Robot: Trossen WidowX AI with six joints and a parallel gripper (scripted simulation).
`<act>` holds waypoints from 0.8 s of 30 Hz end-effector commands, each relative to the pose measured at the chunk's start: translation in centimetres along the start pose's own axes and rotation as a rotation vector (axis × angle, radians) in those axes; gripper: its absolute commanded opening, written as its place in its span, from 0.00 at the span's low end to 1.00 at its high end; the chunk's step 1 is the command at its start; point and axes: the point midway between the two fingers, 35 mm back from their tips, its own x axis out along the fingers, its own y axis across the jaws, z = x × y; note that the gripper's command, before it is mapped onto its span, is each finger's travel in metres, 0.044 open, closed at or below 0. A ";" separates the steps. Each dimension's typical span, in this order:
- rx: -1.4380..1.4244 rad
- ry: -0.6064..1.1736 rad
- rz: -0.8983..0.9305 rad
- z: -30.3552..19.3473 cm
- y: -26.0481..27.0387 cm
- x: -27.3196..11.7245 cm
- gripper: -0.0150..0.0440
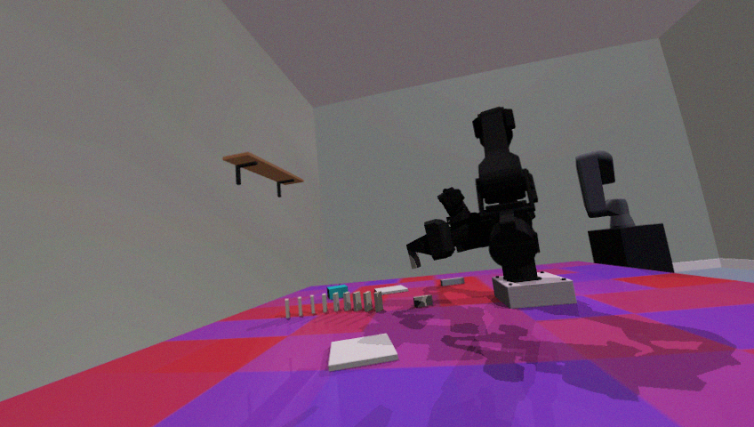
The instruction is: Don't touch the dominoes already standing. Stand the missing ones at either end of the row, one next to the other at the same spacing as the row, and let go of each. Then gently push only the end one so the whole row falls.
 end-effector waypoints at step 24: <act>0.010 -0.022 0.014 -2.8 0.4 0.4 0.44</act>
